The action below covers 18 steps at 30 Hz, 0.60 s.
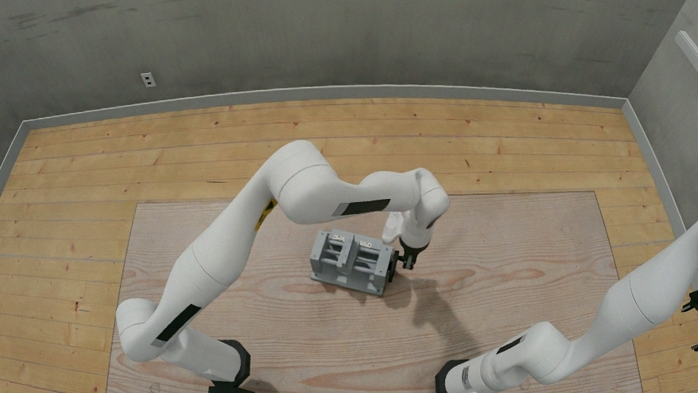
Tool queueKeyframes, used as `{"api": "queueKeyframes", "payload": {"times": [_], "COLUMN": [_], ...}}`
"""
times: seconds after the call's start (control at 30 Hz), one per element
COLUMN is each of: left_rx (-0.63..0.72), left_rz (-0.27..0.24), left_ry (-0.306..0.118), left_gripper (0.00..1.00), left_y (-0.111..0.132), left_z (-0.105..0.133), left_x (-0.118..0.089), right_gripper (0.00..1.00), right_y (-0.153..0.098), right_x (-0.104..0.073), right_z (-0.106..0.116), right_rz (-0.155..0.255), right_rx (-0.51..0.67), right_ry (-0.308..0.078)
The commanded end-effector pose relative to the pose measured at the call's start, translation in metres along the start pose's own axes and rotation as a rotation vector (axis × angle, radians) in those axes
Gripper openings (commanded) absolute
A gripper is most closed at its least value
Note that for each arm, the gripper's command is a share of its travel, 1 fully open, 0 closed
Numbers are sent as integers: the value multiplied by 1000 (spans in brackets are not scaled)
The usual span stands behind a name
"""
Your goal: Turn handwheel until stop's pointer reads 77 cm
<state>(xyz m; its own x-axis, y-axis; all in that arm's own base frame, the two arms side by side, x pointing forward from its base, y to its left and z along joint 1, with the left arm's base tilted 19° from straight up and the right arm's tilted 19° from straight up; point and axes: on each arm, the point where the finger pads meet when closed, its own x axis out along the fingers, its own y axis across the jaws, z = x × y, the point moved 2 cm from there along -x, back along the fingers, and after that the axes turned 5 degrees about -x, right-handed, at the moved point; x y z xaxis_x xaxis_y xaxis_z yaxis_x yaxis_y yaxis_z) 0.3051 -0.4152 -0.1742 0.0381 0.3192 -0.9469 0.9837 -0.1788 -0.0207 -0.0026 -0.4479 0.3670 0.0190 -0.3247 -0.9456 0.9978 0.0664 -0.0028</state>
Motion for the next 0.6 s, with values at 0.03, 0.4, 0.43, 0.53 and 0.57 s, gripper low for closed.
{"api": "queueKeyframes", "payload": {"times": [0.03,0.4,0.43,0.53,0.57], "left_rx": [6,6,6,6,6], "left_rz": [1,1,1,1,1], "left_ry": [-2,-2,-2,-2,-2], "left_gripper": [160,160,160,160,160], "left_y": [-1,-3,-3,-4,-4], "left_z": [0,0,0,0,0], "left_x": [4,8,8,10,10], "right_gripper": [1000,1000,1000,1000,1000], "right_y": [-1,-1,-1,-1,-1], "right_x": [-1,-1,-1,-1,-1], "right_z": [-1,-1,-1,-1,-1], "right_rz": [-4,-4,-4,-4,-4], "right_rx": [-12,-12,-12,-12,-12], "right_ry": [5,5,5,5,5]}}
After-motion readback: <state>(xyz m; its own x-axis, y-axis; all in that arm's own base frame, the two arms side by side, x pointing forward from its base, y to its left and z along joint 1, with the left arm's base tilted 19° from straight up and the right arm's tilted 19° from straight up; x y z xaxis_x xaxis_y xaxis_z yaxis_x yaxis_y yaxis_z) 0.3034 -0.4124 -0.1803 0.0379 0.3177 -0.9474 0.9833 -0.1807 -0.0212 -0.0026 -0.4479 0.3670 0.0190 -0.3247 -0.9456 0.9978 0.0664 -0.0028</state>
